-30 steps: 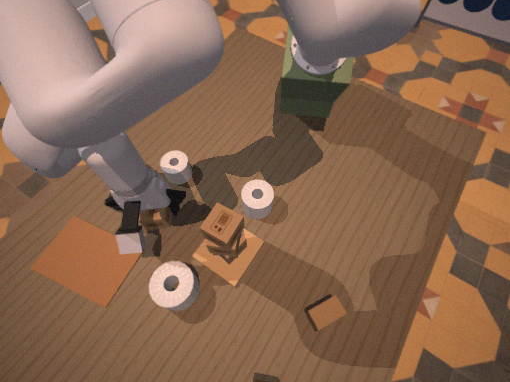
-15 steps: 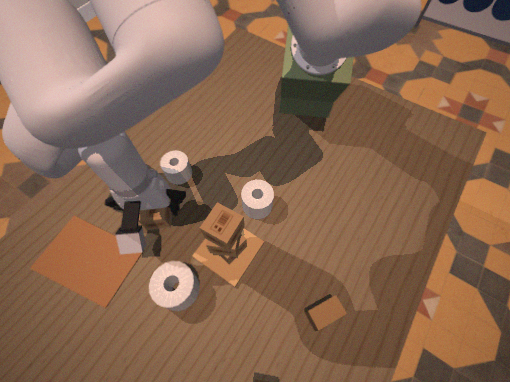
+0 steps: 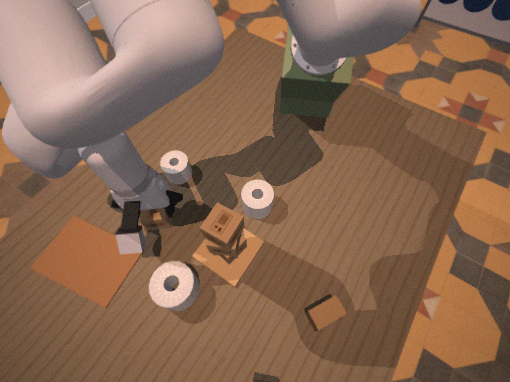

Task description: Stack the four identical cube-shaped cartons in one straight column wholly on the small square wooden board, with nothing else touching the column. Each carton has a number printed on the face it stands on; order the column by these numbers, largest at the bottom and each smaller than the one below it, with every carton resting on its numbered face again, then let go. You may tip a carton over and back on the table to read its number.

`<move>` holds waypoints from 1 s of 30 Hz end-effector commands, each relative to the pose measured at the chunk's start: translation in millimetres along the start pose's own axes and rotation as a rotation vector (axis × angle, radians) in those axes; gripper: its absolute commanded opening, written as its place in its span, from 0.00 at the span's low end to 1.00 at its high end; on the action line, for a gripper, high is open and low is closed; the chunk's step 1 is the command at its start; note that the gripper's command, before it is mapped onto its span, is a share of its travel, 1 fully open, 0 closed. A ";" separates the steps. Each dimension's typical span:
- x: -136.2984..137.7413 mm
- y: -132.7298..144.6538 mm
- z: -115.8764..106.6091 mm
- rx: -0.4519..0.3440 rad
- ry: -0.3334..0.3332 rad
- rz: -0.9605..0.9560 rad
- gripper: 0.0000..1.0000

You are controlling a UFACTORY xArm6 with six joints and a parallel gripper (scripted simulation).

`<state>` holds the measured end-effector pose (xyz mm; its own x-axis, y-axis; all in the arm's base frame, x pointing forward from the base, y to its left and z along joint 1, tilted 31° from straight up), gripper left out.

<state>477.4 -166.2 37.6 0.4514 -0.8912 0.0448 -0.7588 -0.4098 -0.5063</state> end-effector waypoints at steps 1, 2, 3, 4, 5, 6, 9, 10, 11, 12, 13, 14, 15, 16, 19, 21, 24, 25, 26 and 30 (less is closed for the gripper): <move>0.8 -0.6 -0.9 0.001 0.002 0.000 0.00; 0.8 -0.6 -0.9 0.001 0.002 0.000 0.00; 0.8 -0.6 -0.9 0.001 0.002 0.000 0.00; 0.8 -0.6 -0.9 0.001 0.002 0.000 0.00; 0.8 -0.6 -0.9 0.001 0.002 0.000 0.00; 0.8 -0.6 -0.9 0.001 0.002 0.000 0.00; 0.8 -0.6 -0.9 0.001 0.002 0.000 0.00; 0.8 -0.6 -0.9 0.001 0.002 0.000 0.00; 0.8 -0.6 -0.9 0.001 0.002 0.000 0.00; 0.8 -0.6 -0.9 0.001 0.002 0.000 0.00; 0.8 -0.6 -0.9 0.001 0.002 0.000 0.00; 0.8 -0.6 -0.9 0.001 0.002 0.000 0.00; 0.8 -0.6 -0.9 0.001 0.002 0.000 0.00; 0.8 -0.6 -0.9 0.001 0.002 0.000 0.00; 0.8 -0.6 -0.9 0.001 0.002 0.000 0.00; 0.8 -0.6 -0.9 0.001 0.002 0.000 0.00; 0.8 -0.6 -1.0 0.001 0.002 0.000 0.00; 0.9 -0.6 -2.1 0.002 0.002 0.000 0.00; 1.0 -0.7 -4.8 0.002 0.002 -0.001 0.00; 1.5 -0.9 -16.3 0.005 0.002 -0.001 0.00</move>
<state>474.6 -167.0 41.8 0.4521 -0.8909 0.0434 -0.7586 -0.4096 -0.5067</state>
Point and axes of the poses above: the point where the finger pads meet when closed, its own z axis out along the fingers, its own x axis across the jaws, y = z × x, the point moved 6 cm from there along -z, back along the fingers, and after that the axes turned 9 degrees about z, right-handed, at the moved point
